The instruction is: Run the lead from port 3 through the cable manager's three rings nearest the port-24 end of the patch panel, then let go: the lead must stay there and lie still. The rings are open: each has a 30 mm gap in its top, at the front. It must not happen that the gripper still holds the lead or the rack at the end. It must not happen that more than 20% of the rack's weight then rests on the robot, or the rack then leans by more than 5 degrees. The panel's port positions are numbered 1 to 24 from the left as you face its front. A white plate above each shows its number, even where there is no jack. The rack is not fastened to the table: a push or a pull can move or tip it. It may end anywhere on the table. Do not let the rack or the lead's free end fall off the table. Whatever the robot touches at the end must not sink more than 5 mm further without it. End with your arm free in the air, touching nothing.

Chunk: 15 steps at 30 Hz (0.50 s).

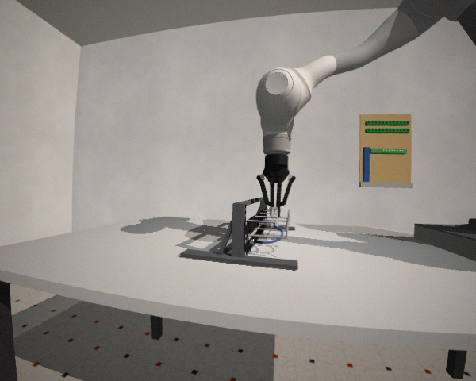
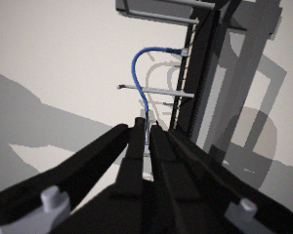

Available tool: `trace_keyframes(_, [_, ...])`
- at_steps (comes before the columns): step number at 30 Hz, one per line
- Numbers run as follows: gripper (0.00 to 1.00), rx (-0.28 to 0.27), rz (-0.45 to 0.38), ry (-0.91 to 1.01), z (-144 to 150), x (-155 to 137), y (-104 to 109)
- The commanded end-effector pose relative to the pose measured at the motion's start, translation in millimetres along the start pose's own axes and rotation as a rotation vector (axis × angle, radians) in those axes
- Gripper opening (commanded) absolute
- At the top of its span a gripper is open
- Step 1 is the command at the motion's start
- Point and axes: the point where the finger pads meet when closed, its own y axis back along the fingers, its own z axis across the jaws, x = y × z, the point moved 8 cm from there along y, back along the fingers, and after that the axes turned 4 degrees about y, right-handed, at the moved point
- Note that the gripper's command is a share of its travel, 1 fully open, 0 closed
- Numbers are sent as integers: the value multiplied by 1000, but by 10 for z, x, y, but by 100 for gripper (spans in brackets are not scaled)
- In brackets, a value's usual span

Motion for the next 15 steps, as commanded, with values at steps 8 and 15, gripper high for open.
trace_keyframes(8, [0, 0, -3, 5, 135, -27, -7])
trace_keyframes(15, [0, 0, -3, 5, 150, -28, -7])
